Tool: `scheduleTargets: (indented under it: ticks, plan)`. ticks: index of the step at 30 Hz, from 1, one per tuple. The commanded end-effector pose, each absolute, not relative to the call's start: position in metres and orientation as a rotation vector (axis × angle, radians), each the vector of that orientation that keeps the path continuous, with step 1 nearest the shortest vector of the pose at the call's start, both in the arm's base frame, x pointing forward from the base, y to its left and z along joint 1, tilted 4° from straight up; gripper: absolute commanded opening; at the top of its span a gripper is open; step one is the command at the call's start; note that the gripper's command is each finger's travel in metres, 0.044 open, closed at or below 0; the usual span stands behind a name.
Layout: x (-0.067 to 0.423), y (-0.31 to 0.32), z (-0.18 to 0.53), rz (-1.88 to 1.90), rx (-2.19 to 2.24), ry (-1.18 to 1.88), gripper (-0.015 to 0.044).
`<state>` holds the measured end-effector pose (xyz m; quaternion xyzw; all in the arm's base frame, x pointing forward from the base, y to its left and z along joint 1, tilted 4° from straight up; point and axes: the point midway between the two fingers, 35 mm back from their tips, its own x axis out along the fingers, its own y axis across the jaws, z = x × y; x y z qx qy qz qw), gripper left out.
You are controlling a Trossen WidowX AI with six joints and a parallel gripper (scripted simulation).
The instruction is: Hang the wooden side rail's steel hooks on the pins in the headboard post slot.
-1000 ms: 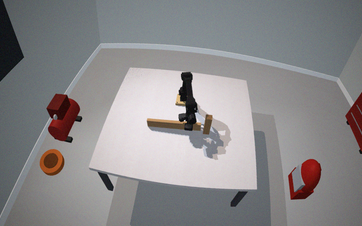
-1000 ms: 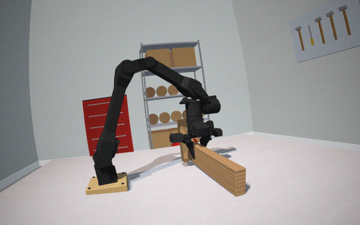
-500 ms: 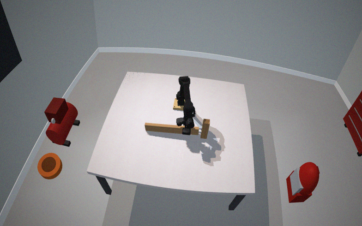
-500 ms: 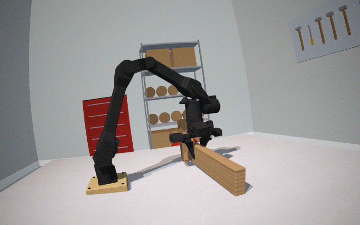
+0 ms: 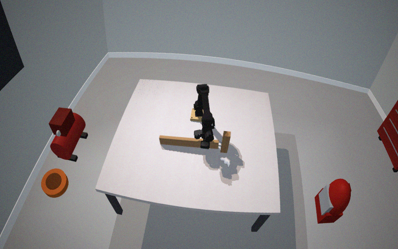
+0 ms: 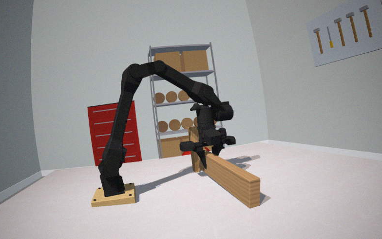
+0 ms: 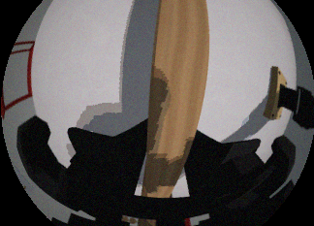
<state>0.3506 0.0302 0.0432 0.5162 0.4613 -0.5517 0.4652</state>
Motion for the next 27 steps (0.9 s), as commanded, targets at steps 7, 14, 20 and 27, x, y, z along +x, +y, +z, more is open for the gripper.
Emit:
scheduleTargets:
  ticks: [7, 14, 20, 27]
  plan:
    - [0.3528, 0.0323, 0.0454, -1.345, 1.28, 1.125, 0.0]
    - [0.3521, 0.0332, 0.0446, -1.345, 1.28, 1.125, 0.0]
    - [0.3516, 0.034, 0.0449, -1.345, 1.28, 1.125, 0.0]
    - [0.3516, 0.0347, 0.0456, -1.345, 1.28, 1.125, 0.0]
